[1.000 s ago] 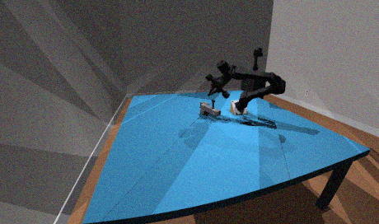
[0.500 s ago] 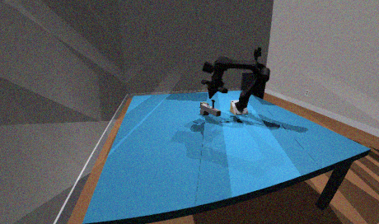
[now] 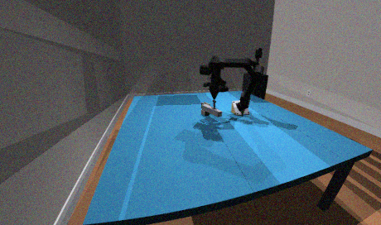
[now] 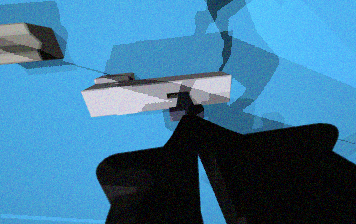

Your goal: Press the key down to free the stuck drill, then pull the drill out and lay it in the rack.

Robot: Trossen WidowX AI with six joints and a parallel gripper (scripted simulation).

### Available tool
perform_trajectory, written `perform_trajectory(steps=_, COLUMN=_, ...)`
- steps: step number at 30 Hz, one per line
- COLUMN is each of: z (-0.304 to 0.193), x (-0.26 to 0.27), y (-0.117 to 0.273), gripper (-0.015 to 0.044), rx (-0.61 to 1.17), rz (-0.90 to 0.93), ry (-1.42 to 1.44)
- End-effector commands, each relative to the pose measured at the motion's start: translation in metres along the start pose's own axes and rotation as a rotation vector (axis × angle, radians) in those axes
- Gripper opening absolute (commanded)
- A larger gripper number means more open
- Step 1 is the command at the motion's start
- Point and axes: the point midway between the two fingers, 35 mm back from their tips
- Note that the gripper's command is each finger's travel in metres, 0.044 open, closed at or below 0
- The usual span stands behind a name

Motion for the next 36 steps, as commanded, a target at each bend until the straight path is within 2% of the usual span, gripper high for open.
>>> perform_trajectory(steps=1, z=0.001, x=0.000, y=-0.005, gripper=0.0000, rx=-0.006, rz=-0.004, ry=-0.008)
perform_trajectory(steps=36, z=0.001, x=-0.001, y=-0.019, gripper=0.0000, rx=-0.007, rz=-0.005, ry=-0.009)
Point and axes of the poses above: the point midway between the two fingers, 35 mm back from their tips, its own y axis back along the fingers, its own x axis across the jaws, z = x × y, and after that the axes turned 3 degrees about y, right-handed
